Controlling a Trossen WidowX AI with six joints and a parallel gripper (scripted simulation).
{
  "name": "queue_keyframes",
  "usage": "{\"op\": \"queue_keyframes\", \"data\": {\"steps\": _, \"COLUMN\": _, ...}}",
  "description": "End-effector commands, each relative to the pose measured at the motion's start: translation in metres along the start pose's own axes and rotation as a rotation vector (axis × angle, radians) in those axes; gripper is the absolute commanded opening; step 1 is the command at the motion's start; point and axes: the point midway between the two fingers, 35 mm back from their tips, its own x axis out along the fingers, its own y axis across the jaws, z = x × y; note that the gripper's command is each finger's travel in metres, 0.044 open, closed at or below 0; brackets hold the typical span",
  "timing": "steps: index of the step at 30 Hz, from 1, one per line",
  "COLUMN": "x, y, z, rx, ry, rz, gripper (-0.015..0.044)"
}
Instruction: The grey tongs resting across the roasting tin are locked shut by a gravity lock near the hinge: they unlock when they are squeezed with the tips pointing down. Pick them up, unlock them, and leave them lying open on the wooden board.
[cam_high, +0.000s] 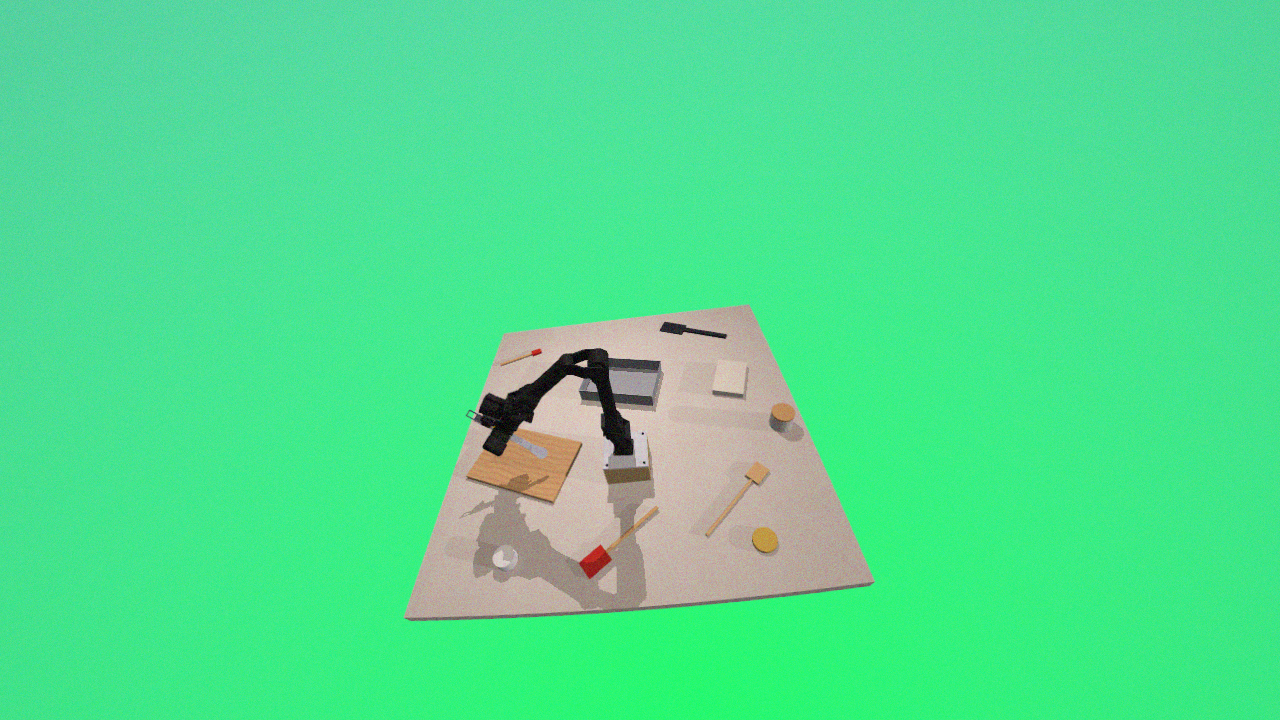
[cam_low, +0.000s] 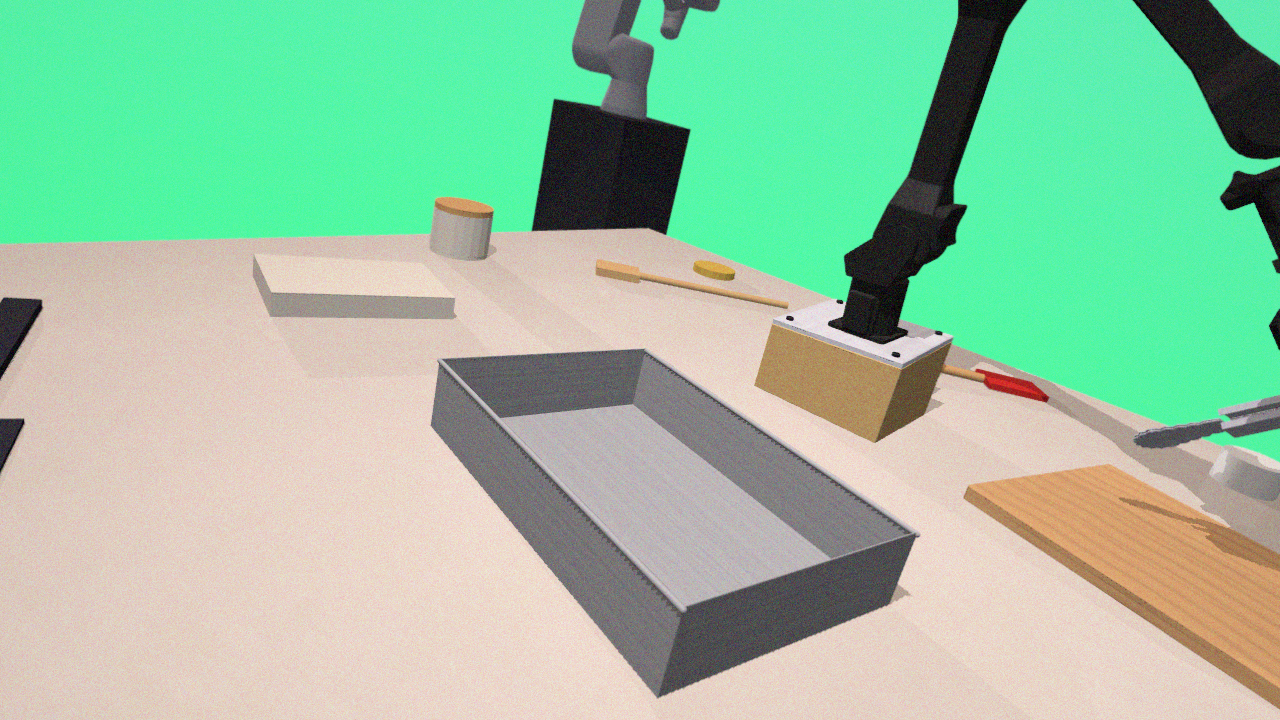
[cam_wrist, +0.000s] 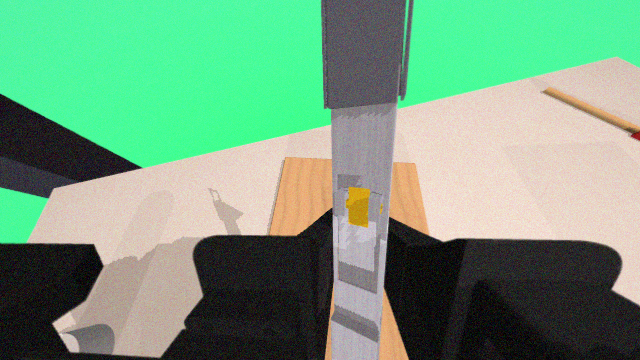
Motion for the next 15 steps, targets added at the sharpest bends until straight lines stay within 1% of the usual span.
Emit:
{"op": "queue_keyframes", "data": {"steps": 1, "x": -0.008, "y": -0.001, "z": 0.002, "rx": 0.001, "ry": -0.081, "rz": -0.009, "gripper": -0.015}}
{"op": "queue_keyframes", "data": {"steps": 15, "x": -0.038, "y": -0.007, "z": 0.002, "rx": 0.036, "ry": -0.335, "rz": -0.021, "gripper": -0.015}}
